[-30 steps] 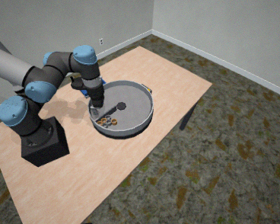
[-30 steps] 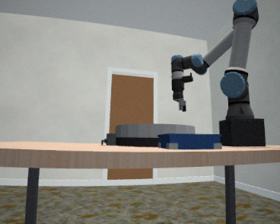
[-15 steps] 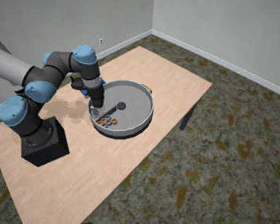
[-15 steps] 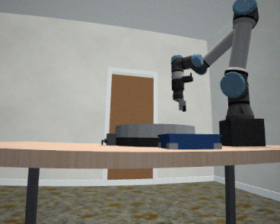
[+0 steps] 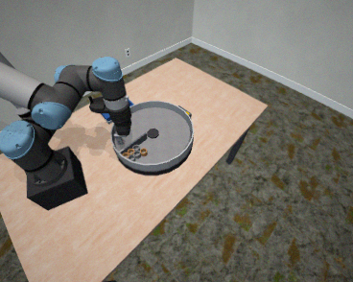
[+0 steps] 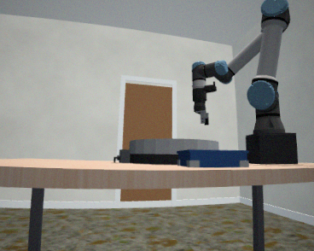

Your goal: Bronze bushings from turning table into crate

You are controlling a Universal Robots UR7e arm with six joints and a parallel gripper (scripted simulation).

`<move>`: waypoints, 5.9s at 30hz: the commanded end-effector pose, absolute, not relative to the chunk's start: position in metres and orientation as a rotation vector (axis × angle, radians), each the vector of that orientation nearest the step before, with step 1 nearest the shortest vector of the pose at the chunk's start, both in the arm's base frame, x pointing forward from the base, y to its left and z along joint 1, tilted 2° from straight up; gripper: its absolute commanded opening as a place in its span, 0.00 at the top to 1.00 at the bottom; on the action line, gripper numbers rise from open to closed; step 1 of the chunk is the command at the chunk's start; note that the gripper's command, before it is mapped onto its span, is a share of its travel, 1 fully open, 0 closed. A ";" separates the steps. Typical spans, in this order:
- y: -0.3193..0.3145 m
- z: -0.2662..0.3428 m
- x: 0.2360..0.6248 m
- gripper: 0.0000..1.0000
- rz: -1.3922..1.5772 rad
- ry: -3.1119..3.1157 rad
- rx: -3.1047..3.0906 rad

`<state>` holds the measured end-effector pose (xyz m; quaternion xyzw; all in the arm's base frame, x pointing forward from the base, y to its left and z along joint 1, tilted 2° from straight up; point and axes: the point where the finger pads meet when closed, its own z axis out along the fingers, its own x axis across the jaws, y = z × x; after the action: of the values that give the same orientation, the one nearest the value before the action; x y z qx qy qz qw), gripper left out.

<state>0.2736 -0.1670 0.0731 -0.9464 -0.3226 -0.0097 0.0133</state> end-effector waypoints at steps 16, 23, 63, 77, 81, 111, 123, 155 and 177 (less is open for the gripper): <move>-0.167 0.073 0.274 0.00 -0.031 -1.005 -2.949; -0.167 0.073 0.274 0.00 -0.031 -1.005 -2.949; -0.167 0.073 0.274 0.00 -0.031 -1.005 -2.949; -0.167 0.073 0.274 0.00 -0.031 -1.005 -2.949; -0.167 0.073 0.274 0.00 -0.031 -1.005 -2.949; -0.167 0.073 0.274 0.00 -0.031 -1.005 -2.949; -0.161 0.072 0.275 0.00 -0.033 -1.008 -2.949; -0.151 0.071 0.276 0.00 -0.037 -1.013 -2.949; -0.151 0.071 0.276 0.00 -0.037 -1.013 -2.949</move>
<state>0.2754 -0.1502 0.0708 -0.9457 -0.3247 -0.0118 0.0121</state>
